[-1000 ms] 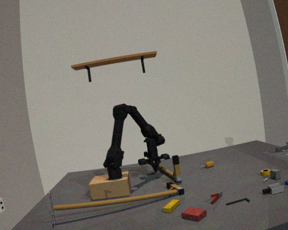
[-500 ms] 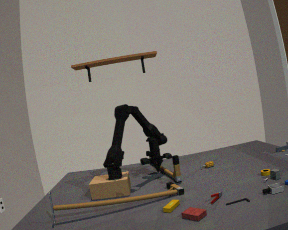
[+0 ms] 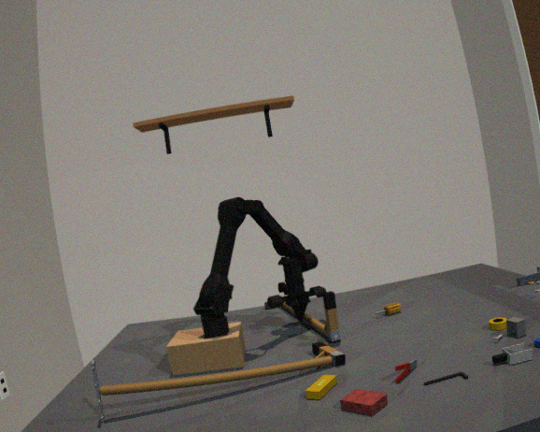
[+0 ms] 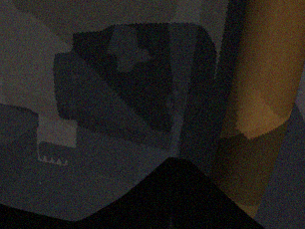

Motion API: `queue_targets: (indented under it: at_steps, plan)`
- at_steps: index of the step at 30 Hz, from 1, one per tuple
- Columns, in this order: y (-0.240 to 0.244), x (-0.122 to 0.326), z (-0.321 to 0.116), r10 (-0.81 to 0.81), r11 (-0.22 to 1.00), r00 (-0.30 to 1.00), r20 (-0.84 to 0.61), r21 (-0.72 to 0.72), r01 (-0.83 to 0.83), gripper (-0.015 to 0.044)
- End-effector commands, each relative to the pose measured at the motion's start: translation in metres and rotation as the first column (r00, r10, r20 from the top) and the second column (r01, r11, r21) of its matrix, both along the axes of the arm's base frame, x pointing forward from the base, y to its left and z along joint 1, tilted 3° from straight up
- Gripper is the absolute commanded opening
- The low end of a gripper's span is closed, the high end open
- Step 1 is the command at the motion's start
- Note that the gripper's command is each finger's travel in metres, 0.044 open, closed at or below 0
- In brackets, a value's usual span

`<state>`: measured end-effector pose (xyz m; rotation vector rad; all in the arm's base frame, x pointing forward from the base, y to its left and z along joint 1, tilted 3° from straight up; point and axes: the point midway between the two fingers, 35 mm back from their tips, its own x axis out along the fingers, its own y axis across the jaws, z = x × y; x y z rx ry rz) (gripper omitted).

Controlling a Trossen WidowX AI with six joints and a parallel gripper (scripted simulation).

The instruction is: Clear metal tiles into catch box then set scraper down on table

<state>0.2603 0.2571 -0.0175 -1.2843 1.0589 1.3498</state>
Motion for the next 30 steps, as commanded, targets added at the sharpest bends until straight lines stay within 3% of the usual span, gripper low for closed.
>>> queue_targets:
  at_steps: [1, 30]
  plan:
    - [0.0, 0.002, -0.002, 0.005, 1.0, 1.0, -0.006, -0.003, -0.005, 0.0]
    - [0.006, 0.031, -0.001, 0.005, 1.0, 1.0, -0.004, -0.003, -0.005, 0.0]
